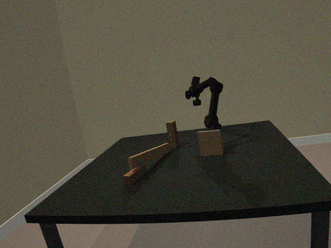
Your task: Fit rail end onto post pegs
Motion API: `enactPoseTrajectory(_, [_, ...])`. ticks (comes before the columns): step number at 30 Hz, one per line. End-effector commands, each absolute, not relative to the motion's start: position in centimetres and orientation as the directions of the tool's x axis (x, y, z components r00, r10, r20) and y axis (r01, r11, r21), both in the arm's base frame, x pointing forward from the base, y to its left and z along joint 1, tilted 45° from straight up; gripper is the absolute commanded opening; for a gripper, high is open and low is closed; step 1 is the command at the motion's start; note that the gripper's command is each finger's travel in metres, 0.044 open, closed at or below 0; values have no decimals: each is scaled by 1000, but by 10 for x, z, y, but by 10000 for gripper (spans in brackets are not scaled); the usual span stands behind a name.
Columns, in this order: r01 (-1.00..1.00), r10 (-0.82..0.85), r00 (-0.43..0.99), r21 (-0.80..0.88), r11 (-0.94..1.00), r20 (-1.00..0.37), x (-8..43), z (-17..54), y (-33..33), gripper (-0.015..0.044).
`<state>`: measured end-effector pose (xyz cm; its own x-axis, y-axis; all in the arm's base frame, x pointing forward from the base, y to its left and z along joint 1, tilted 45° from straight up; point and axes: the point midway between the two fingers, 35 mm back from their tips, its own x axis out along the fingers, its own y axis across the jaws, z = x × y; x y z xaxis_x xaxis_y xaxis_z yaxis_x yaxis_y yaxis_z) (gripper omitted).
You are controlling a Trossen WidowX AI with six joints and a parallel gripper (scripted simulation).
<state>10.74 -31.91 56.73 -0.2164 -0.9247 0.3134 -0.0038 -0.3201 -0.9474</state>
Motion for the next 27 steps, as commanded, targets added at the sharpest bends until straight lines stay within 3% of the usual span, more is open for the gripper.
enactPoseTrajectory(1, [5,-972,-87,-975,-221,219,162,526,-337,440])
enactPoseTrajectory(14, [-127,-946,282,-983,131,-162,332,373,-306,440])
enactPoseTrajectory(27, [-400,-737,424,-839,368,-526,424,216,-190,440])
